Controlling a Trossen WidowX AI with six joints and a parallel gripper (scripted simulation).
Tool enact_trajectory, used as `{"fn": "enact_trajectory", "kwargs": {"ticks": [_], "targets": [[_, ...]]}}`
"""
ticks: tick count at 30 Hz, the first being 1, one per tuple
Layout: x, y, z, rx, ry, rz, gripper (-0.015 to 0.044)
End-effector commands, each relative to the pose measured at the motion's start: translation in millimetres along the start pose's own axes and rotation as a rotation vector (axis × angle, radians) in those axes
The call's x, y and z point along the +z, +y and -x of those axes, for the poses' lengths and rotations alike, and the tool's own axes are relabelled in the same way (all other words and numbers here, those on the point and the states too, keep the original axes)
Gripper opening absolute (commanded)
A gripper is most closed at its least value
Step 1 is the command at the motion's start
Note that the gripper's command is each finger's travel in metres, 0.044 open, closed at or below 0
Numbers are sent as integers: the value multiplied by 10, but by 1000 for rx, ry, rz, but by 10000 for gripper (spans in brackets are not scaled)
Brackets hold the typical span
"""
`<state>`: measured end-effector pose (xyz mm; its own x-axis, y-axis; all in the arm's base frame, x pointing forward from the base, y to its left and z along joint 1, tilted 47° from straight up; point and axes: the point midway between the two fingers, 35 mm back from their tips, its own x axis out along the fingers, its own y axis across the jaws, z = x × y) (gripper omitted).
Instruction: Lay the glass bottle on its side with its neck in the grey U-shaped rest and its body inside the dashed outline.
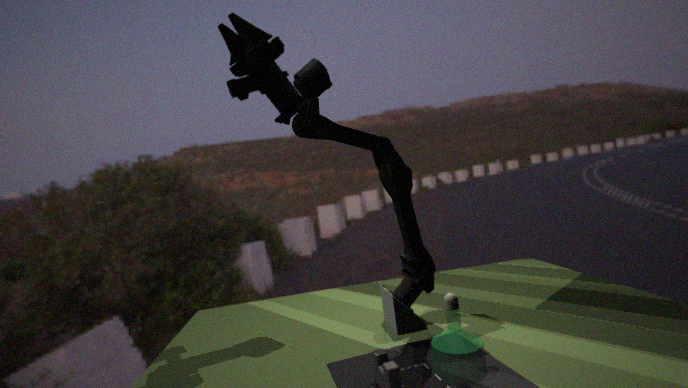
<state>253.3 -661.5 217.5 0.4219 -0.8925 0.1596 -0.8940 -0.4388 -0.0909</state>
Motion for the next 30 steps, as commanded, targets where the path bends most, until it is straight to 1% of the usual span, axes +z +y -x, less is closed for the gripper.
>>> {"fn": "enact_trajectory", "kwargs": {"ticks": [1, 2, 7, 10, 13, 18, 22, 30], "targets": [[9, -22, 3, -5, -8, -4, 426], [27, -65, 9, -14, -24, -13, 440], [205, -529, 141, -109, -198, -121, 440], [354, -910, 331, -181, -352, -200, 440], [488, -1277, 596, -243, -512, -280, 440], [676, -1779, 1178, -315, -788, -403, 440], [757, -2112, 1742, -347, -1014, -500, 440], [750, -2572, 3029, -336, -1474, -672, 440]]}}
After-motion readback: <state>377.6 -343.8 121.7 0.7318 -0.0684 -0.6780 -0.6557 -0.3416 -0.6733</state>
